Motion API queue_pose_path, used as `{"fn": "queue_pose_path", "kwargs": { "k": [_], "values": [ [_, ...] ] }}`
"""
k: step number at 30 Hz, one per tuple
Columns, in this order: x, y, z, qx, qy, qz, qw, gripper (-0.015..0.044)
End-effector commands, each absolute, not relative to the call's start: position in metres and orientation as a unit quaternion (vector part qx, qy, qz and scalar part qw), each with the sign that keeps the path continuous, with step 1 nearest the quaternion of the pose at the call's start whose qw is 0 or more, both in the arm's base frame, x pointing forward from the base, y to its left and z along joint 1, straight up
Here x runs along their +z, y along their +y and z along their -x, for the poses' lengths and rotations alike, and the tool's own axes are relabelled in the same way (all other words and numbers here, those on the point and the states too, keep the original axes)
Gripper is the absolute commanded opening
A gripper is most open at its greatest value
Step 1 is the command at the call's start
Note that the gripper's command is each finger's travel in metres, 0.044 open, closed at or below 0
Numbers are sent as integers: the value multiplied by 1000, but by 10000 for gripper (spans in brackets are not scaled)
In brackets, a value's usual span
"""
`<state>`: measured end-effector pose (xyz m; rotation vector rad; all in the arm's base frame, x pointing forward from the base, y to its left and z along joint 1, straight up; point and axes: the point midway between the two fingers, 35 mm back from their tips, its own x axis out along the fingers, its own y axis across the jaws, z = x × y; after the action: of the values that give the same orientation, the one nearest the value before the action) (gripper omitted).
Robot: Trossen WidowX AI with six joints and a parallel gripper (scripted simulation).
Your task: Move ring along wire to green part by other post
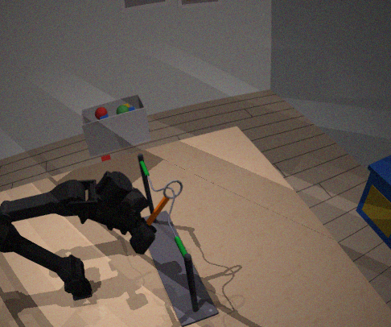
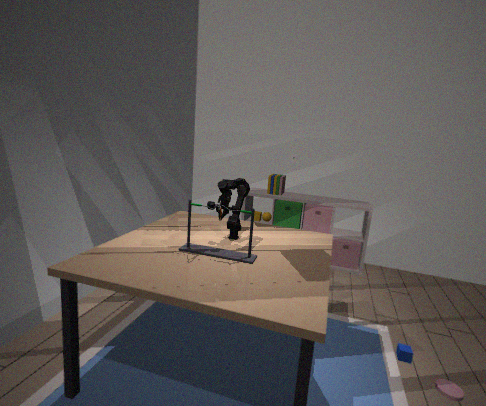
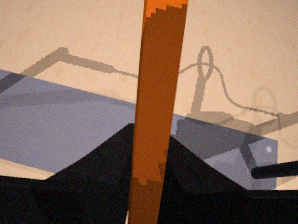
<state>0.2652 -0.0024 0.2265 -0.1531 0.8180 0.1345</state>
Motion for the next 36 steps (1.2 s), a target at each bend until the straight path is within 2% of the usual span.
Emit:
{"fn": "queue_pose_path", "kwargs": {
  "k": [1,20,36],
  "values": [
    [228,-15,-268,94,383,147,907,-150],
    [239,-50,-286,174,332,367,852,-150],
    [236,-49,-283,190,318,409,834,-150]
  ]
}}
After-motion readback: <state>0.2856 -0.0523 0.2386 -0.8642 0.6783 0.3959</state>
